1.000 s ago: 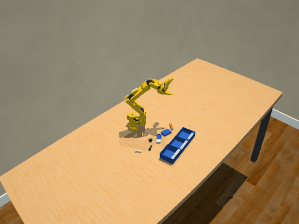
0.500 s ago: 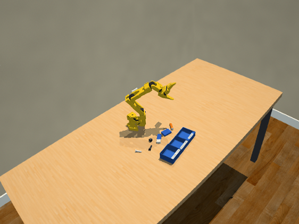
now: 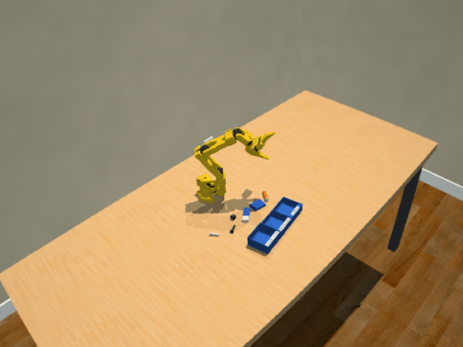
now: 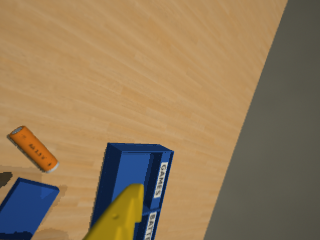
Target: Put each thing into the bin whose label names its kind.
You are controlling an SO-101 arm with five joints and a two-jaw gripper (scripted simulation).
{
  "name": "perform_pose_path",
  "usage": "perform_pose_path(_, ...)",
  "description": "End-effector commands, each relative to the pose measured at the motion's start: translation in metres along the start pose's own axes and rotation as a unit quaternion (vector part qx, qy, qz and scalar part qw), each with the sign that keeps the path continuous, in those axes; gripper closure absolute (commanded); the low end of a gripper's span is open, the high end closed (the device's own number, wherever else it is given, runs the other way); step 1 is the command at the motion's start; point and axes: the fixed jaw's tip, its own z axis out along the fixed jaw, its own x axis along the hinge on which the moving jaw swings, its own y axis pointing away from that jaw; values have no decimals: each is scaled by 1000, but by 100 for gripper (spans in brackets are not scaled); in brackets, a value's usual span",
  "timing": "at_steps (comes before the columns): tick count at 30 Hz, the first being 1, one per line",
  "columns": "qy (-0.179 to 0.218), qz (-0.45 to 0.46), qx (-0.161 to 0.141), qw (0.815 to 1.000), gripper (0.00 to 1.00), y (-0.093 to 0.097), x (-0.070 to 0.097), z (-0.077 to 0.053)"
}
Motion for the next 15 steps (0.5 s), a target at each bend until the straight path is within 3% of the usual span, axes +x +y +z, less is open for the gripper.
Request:
perform_pose_path(1,4,13,0,1000,0,0,2,-1)
perform_pose_path(11,38,98,-15,994,0,3,20,0)
perform_pose_path(15,70,176,-25,982,0,7,36,0)
